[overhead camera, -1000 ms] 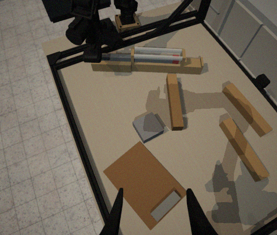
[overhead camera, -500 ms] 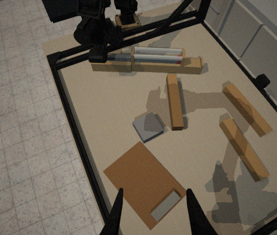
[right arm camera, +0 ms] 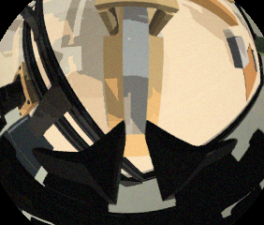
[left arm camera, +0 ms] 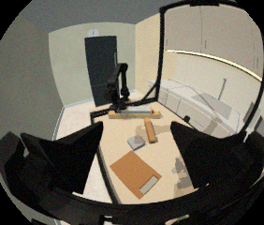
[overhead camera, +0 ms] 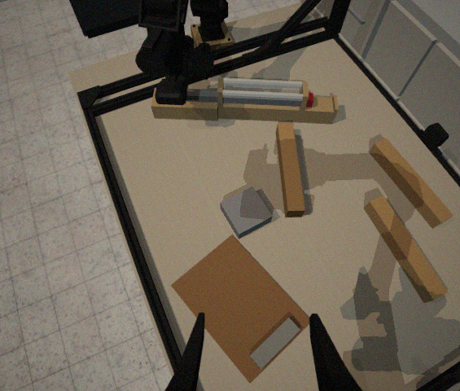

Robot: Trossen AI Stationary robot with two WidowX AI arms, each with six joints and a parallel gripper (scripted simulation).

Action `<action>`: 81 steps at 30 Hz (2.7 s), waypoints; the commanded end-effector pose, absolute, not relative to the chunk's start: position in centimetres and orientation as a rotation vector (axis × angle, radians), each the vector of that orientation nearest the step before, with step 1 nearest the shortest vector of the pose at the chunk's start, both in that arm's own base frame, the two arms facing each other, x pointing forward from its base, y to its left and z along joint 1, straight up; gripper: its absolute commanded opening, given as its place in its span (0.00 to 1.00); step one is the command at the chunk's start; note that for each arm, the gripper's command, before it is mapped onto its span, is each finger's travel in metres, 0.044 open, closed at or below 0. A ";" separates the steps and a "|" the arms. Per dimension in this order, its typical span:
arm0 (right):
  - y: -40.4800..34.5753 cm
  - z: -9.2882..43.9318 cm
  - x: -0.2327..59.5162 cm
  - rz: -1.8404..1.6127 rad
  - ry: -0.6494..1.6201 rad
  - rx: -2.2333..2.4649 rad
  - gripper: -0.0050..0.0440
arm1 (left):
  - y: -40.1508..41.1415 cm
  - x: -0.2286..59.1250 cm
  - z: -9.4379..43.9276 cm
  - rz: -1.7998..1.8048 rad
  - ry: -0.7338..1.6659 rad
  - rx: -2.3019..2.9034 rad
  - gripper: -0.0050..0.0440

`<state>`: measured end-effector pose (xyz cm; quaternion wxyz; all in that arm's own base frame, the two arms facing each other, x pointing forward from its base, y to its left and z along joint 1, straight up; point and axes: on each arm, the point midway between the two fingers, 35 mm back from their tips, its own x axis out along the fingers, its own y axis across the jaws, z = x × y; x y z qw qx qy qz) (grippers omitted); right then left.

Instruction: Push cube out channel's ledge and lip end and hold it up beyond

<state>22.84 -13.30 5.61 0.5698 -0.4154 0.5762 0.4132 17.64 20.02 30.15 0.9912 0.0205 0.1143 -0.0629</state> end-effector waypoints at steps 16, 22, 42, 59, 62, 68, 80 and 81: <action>-10.7 5.6 23.6 0.975 1.342 -0.975 0.18 | 20.0 17.6 30.2 -0.126 0.226 0.041 0.92; -9.8 5.6 23.9 0.975 1.342 -0.975 0.18 | 20.0 17.6 30.2 -0.126 0.226 0.041 0.92; -10.0 5.6 23.9 0.969 1.352 -0.977 0.51 | 20.0 17.6 30.2 -0.126 0.226 0.041 0.92; -10.1 7.7 24.1 0.971 1.349 -0.977 0.51 | 20.0 17.6 30.2 -0.126 0.226 0.041 0.92; -10.0 11.1 24.0 0.974 1.344 -0.977 0.51 | 20.0 17.6 30.2 -0.126 0.226 0.041 0.92; -9.8 13.3 23.8 0.977 1.341 -0.977 0.51 | 20.0 17.6 30.2 -0.126 0.226 0.041 0.92; -9.8 13.0 23.6 0.982 1.350 -0.972 0.55 | 20.0 17.6 30.2 -0.126 0.226 0.041 0.92; -9.8 13.0 23.6 0.982 1.350 -0.972 0.55 | 20.0 17.6 30.2 -0.126 0.226 0.041 0.92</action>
